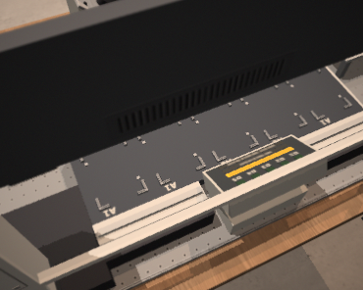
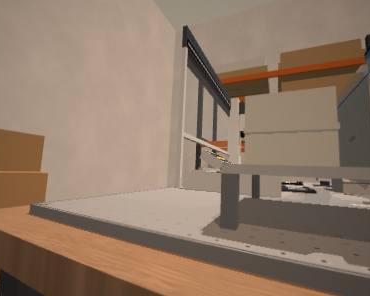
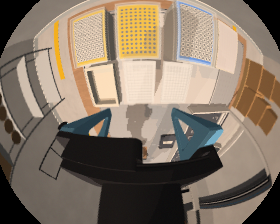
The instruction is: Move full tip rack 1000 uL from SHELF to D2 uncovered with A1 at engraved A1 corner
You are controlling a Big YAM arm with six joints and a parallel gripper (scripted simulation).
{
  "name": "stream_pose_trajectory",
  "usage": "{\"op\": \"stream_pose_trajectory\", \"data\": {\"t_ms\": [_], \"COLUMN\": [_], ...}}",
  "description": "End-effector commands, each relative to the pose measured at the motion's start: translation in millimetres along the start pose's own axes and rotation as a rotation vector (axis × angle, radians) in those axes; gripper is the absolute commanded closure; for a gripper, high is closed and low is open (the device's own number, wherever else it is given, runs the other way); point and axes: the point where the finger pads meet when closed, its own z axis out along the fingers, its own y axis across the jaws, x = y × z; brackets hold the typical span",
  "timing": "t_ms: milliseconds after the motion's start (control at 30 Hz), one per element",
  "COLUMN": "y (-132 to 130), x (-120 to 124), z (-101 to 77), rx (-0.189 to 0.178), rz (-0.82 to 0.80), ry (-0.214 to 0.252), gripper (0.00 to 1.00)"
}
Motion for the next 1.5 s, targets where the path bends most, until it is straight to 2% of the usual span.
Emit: {"op": "stream_pose_trajectory", "data": {"t_ms": [0, 333, 367, 533, 600, 633, 667, 700, 1100, 1167, 1200, 1233, 1467], "y": [4, 4, -6, -31, -31, -36, -41, -46, -108, -108, -110, -104, -104], "x": [-12, -12, -15, -18, -18, -3, -14, -18, -17, -17, 0, -13, -13], "z": [-17.7, -17.7, -16.3, -19.7, -19.7, -3.6, -15.3, -19.2, -17.6, -17.6, -0.5, -14.4, -14.4], "rx": [0.004, 0.004, 0.007, 0.013, 0.013, -0.002, 0.01, 0.015, 0.02, 0.02, -0.005, 0.015, 0.015], "rz": [-0.025, -0.025, -0.025, -0.03, -0.03, -0.015, -0.027, -0.031, -0.033, -0.033, -0.009, -0.033, -0.033], "ry": [-0.044, -0.044, -0.032, -0.039, -0.039, 0.0, -0.028, -0.037, -0.03, -0.03, 0.007, -0.031, -0.031], "gripper": [0.0, 0.0, 0.0, 0.0, 0.0, 0.0, 0.0, 0.0, 0.0, 0.0, 0.0, 0.0, 0.0]}}
